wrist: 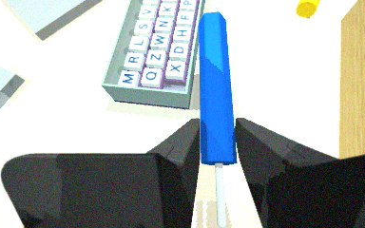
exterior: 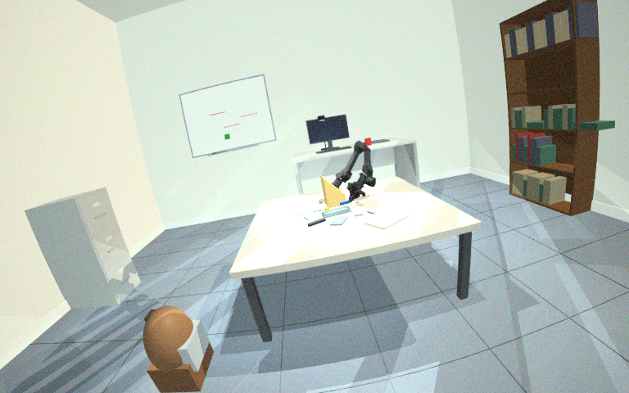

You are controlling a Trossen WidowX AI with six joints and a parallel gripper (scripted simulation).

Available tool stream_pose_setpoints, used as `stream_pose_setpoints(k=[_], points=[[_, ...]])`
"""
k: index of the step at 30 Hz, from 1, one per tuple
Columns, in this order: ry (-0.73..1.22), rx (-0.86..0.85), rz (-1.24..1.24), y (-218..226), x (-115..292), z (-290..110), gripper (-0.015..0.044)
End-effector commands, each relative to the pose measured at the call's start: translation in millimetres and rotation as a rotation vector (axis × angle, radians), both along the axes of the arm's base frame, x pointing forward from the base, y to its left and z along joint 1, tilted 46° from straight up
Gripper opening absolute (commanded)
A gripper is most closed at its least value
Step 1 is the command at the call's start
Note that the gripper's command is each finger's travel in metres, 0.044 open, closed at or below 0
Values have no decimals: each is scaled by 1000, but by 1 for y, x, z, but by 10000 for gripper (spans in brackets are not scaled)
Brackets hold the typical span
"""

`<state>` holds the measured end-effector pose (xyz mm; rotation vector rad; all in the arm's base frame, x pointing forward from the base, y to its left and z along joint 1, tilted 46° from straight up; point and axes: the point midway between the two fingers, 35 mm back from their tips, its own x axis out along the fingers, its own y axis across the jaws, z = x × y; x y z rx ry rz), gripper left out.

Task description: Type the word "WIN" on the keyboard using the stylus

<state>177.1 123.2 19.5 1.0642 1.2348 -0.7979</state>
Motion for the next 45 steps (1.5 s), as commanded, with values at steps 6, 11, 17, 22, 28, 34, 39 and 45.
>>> stream_pose_setpoints(k=[6, 11, 17, 22, 28, 34, 39, 45], points=[[-25, 8, 20, -6, 3, 9, 0], [-178, 46, 187, 9, 13, 21, 0], [-380, 77, 381, 27, 22, 40, 0], [-548, 89, 522, 41, 26, 59, 0], [-571, 90, 540, 43, 26, 61, 0], [-570, 90, 539, 48, 26, 57, 0], [-569, 91, 539, 54, 26, 51, 0], [-568, 91, 539, 62, 25, 44, 0]])
